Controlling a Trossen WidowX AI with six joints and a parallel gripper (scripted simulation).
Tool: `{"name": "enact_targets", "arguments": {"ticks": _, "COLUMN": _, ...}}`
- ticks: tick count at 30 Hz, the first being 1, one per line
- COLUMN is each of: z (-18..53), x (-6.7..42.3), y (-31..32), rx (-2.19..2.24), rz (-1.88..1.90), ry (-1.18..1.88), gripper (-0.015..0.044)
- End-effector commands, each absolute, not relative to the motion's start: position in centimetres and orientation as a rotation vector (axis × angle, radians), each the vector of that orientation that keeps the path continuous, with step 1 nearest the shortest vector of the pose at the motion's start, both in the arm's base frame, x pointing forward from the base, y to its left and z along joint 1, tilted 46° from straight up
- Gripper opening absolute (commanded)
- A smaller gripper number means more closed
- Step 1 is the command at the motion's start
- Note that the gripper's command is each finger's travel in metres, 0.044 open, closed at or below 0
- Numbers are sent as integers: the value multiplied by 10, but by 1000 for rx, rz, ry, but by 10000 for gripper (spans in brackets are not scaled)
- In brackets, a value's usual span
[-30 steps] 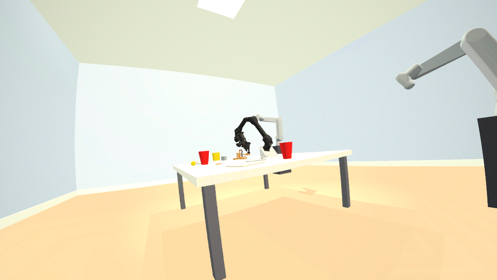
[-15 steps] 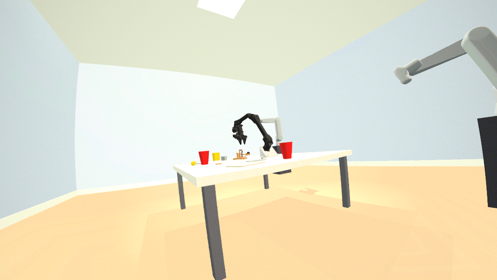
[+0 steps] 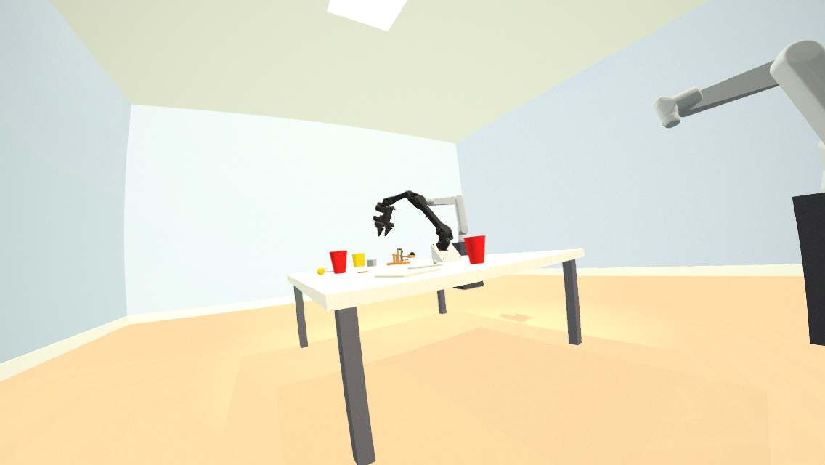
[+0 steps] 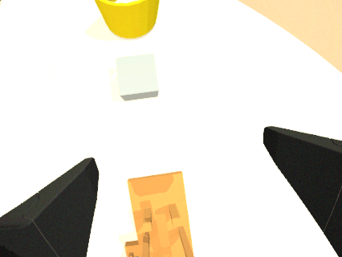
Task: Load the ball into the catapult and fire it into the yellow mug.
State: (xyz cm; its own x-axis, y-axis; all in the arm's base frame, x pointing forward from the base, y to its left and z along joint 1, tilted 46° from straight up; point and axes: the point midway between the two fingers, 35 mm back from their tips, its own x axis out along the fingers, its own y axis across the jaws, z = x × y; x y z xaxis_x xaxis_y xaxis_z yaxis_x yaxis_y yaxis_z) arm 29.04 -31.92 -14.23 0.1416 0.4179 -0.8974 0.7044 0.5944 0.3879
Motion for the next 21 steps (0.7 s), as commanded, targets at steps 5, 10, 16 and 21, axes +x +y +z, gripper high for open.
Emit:
{"name": "enact_targets", "arguments": {"ticks": 5, "z": -155, "x": 345, "y": -374, "rx": 921, "rz": -331, "ry": 1230, "gripper": 440}}
{"name": "enact_targets", "arguments": {"ticks": 10, "z": -155, "x": 373, "y": -400, "rx": 872, "rz": -354, "ry": 1095, "gripper": 440}}
{"name": "enact_targets", "arguments": {"ticks": 16, "z": -155, "x": 377, "y": -403, "rx": 866, "rz": -356, "ry": 1079, "gripper": 440}}
{"name": "enact_targets", "arguments": {"ticks": 21, "z": -155, "x": 377, "y": -403, "rx": 866, "rz": -356, "ry": 1079, "gripper": 440}}
